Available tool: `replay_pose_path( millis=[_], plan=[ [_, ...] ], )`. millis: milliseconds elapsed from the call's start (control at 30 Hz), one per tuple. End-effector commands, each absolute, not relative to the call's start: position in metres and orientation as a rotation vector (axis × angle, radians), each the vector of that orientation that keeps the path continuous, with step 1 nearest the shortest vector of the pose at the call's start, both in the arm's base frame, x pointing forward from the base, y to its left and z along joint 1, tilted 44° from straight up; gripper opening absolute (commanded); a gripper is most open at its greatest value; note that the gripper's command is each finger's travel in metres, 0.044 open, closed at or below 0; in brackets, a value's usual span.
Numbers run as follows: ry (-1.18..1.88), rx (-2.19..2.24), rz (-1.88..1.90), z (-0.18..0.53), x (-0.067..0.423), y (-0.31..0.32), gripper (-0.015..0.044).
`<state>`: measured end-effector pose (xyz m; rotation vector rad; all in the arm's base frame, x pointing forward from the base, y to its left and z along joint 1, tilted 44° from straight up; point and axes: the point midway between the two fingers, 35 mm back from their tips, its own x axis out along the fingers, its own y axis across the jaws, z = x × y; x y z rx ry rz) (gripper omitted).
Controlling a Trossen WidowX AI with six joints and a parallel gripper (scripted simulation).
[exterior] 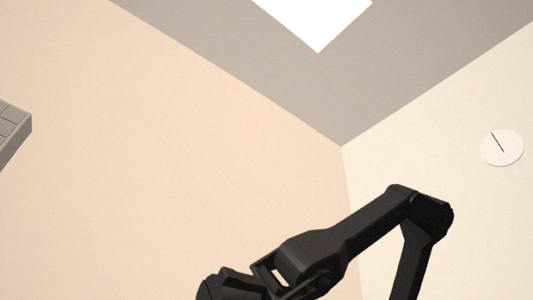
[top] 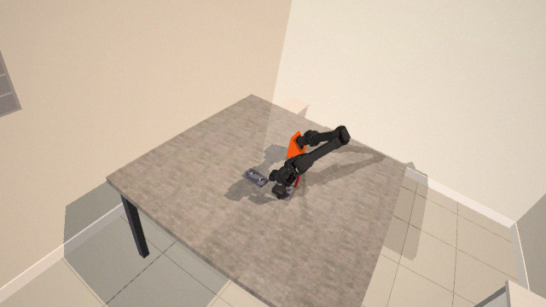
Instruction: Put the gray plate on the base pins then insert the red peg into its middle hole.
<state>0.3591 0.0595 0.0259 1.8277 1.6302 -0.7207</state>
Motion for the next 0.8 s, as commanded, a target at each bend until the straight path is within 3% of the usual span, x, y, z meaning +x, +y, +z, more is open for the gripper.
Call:
replay_pose_path(
  millis=[0,233,600,667,767],
  plan=[
    [1.634,1.837,-0.731,0.0233,0.3579,0.0599,0.0309],
    [1.634,1.837,-0.731,0.0233,0.3579,0.0599,0.0125],
    [1.634,1.837,-0.731,0.0233,0.3579,0.0599,0.0052],
    [1.634,1.837,-0.731,0.0236,0.3579,0.0595,0.0000],
    [1.632,1.836,-0.733,0.0279,0.3584,0.0538,0.0000]
  ],
)
